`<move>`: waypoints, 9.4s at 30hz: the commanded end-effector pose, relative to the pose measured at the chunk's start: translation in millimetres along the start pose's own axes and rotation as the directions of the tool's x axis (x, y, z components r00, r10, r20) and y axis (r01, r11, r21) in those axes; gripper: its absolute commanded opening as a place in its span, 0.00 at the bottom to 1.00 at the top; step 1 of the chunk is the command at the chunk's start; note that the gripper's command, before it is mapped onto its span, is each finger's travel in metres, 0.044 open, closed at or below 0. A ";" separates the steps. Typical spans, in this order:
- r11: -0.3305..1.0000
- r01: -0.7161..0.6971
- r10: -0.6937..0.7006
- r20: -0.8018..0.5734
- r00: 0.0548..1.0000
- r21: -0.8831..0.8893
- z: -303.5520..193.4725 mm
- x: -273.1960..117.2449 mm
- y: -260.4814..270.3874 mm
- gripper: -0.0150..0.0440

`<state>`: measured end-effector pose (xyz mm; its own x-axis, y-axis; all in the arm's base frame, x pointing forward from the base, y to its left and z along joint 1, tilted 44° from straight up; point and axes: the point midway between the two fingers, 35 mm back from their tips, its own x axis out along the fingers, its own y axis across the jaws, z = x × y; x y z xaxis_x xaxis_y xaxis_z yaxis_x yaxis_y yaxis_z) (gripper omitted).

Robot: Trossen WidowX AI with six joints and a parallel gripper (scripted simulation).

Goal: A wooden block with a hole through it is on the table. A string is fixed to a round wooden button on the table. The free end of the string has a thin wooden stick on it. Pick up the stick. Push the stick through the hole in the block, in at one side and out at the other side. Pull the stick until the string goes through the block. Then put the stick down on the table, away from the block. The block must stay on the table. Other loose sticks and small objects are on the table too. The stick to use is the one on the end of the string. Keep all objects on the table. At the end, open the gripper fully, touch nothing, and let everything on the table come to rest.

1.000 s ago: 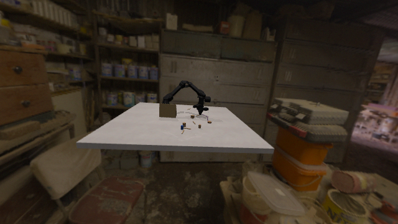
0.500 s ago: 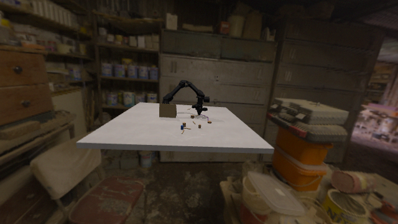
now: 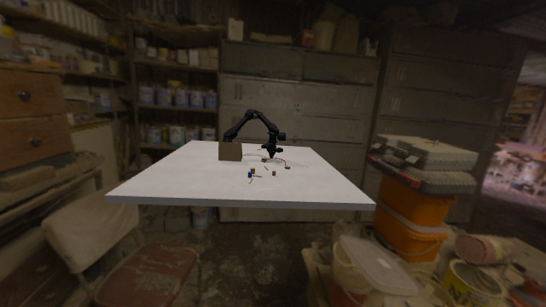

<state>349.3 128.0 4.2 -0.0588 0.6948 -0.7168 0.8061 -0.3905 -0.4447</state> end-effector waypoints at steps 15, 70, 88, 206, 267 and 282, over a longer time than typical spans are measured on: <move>1.000 0.000 0.000 -0.002 1.000 -0.001 19.8 -0.2 -2.0 0.25; 1.000 -0.003 0.003 -0.001 1.000 0.001 62.2 -56.7 1.8 0.46; 0.878 -0.003 0.001 -0.004 1.000 -0.479 73.0 -75.5 0.8 0.46; -1.000 0.001 0.001 0.001 1.000 0.012 119.2 1.6 -0.7 0.46; -0.999 0.022 0.018 -0.104 0.994 0.032 135.7 4.2 1.0 0.25; -0.999 0.025 0.022 -0.104 0.994 0.032 150.7 5.1 1.3 0.25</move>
<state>265.4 42.7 -77.7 0.0228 0.7470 -0.6644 -0.8264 0.3881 0.4080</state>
